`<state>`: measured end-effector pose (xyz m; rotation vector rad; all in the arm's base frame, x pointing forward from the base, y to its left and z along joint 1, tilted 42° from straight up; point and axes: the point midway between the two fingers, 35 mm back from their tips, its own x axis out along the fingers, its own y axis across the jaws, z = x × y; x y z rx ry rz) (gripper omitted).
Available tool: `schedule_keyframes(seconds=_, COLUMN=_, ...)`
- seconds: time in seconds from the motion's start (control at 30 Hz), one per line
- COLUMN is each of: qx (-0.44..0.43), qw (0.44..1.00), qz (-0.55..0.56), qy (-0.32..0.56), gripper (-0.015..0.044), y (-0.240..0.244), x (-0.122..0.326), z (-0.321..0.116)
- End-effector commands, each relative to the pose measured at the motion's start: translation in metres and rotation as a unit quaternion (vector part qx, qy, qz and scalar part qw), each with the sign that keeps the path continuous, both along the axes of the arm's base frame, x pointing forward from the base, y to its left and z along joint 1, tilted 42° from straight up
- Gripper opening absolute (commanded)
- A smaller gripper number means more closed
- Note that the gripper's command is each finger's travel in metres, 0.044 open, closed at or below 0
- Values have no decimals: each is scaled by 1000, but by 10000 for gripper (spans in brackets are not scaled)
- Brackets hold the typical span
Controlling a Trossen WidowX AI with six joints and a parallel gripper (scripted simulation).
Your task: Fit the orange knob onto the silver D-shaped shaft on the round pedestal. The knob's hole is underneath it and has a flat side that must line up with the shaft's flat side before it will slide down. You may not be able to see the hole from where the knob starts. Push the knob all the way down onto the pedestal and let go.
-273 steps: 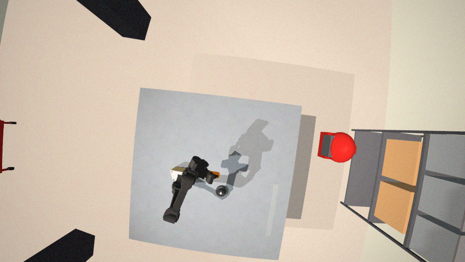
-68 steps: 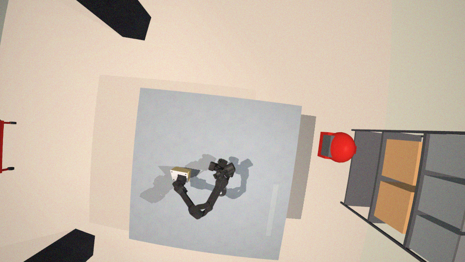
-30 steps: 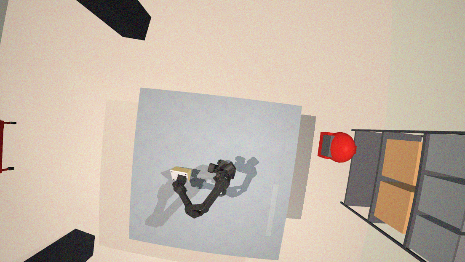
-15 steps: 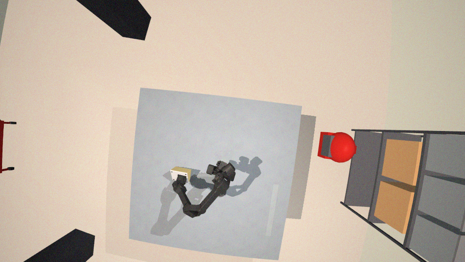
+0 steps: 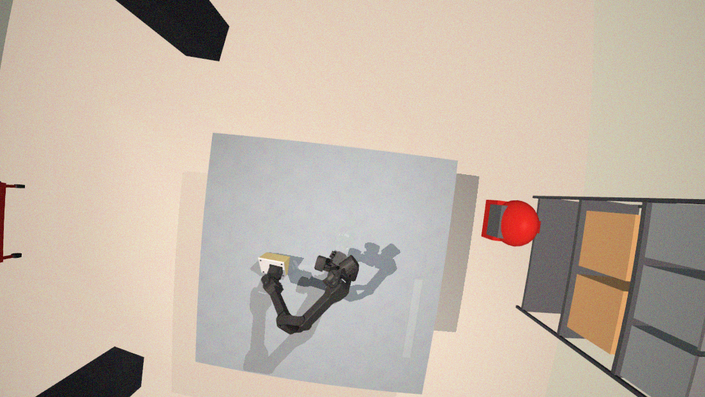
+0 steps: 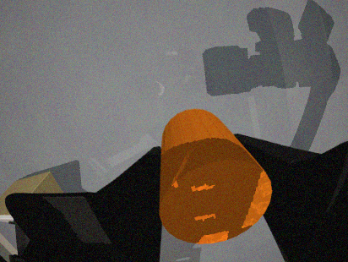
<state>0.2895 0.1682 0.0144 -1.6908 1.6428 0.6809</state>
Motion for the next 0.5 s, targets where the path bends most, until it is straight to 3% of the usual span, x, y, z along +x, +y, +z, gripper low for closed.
schedule_keyframes(seconds=0.0, qx=4, qw=1000, qz=4, qy=-2, gripper=0, y=-9, x=4, z=9)
schedule_keyframes(seconds=0.47, qx=6, qw=1000, qz=6, qy=-2, gripper=0, y=-49, x=17, z=30)
